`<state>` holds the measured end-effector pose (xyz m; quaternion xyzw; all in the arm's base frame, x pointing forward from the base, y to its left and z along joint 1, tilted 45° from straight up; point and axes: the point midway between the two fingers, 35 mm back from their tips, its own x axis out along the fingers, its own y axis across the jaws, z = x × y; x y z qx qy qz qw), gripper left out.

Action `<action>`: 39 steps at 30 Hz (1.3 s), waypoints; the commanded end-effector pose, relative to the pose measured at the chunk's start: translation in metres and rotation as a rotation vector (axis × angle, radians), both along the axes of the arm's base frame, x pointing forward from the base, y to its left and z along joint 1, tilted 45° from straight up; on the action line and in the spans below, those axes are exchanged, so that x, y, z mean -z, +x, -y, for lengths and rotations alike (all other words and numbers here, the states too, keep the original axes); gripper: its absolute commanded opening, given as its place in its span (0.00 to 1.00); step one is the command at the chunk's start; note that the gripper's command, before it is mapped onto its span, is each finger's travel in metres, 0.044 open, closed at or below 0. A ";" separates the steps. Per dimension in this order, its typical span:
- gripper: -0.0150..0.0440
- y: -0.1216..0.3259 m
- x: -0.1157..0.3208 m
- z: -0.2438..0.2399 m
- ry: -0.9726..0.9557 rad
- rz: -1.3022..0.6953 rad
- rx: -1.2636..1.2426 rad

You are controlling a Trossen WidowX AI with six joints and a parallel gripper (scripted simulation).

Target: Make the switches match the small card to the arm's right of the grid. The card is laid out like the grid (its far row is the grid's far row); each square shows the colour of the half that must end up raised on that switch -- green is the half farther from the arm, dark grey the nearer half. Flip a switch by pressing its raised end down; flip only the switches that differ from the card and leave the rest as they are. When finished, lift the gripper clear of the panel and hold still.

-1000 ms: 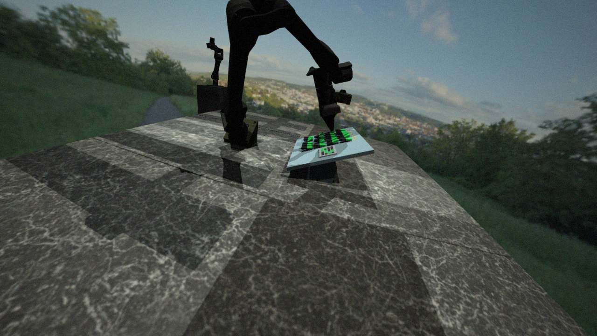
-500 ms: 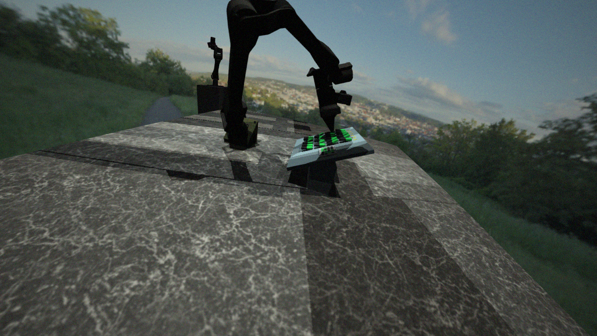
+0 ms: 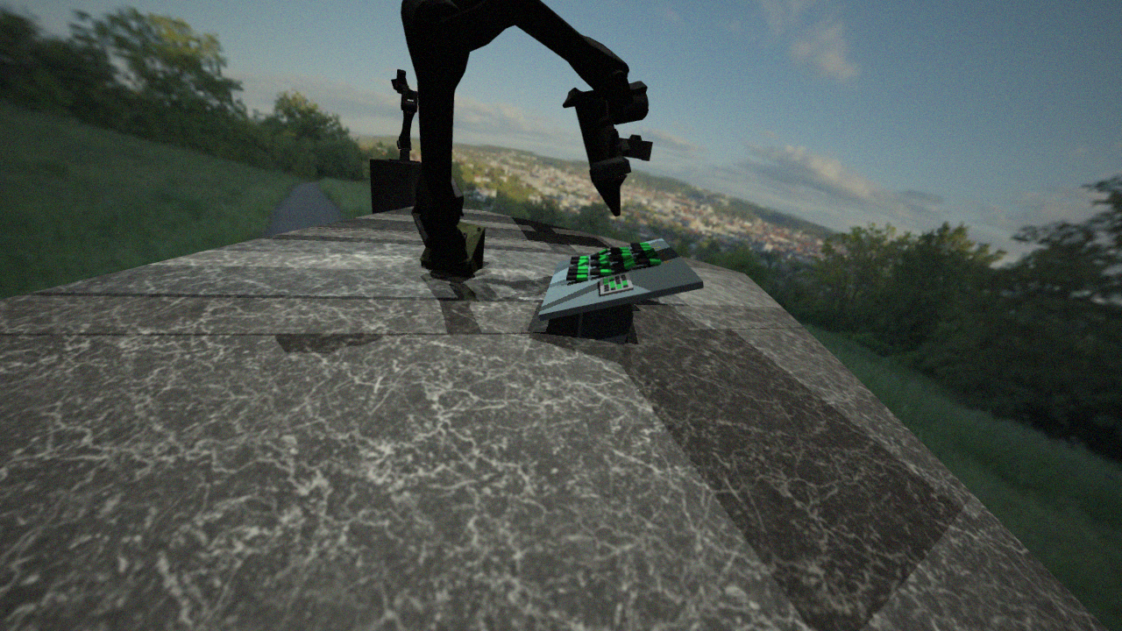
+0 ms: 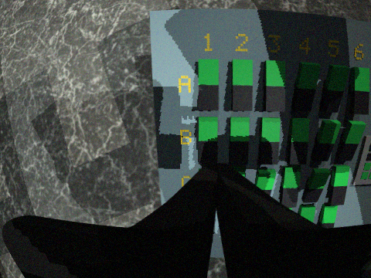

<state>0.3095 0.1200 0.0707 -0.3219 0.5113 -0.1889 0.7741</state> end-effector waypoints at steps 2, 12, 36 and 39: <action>0.25 -0.021 -0.017 0.026 -0.002 -0.002 0.009; 0.25 -0.051 -0.031 0.064 -0.008 -0.009 0.007; 0.25 -0.031 0.003 0.097 -0.009 0.013 -0.011; 0.25 -0.029 0.007 0.100 -0.009 0.013 -0.011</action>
